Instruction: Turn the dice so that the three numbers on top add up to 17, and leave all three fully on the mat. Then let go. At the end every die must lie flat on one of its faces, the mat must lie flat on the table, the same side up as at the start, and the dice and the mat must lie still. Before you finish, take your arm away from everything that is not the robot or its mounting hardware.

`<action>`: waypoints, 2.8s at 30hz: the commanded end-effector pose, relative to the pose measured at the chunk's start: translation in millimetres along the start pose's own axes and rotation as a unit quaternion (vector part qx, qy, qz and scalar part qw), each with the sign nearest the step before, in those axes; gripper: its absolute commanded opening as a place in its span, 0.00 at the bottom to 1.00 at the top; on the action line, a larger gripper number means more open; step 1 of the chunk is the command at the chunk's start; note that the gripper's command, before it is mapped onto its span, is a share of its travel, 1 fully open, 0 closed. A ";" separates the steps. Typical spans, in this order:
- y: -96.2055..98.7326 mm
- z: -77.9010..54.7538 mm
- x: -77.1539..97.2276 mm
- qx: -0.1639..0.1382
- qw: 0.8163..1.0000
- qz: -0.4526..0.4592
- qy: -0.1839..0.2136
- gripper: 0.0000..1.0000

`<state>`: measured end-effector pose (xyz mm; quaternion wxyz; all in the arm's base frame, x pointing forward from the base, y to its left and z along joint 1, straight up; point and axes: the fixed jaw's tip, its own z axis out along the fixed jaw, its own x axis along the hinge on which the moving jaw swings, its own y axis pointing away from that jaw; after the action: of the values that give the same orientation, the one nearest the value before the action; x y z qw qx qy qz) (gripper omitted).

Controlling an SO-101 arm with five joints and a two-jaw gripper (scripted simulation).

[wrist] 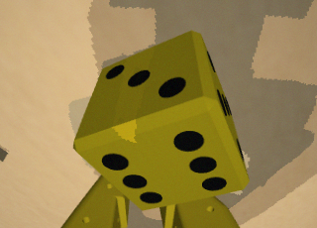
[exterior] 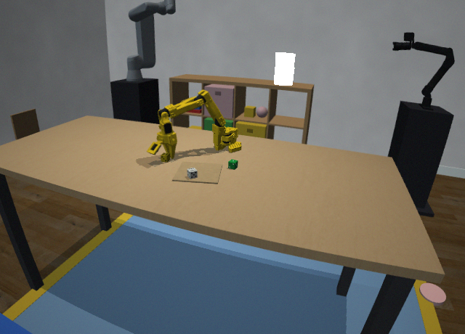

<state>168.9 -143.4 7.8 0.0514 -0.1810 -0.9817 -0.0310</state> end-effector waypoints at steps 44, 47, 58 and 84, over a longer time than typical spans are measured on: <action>129.1 -40.0 -5.3 0.033 0.965 -0.259 -0.012 0.00; 146.0 -37.9 1.9 0.036 0.954 -0.297 -0.008 0.00; 157.4 -36.3 7.6 0.039 0.945 -0.324 -0.006 0.00; 160.9 -43.9 3.1 0.037 0.949 -0.310 -0.055 0.00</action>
<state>222.3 1.7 47.1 0.0249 0.1319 -0.9909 -0.0034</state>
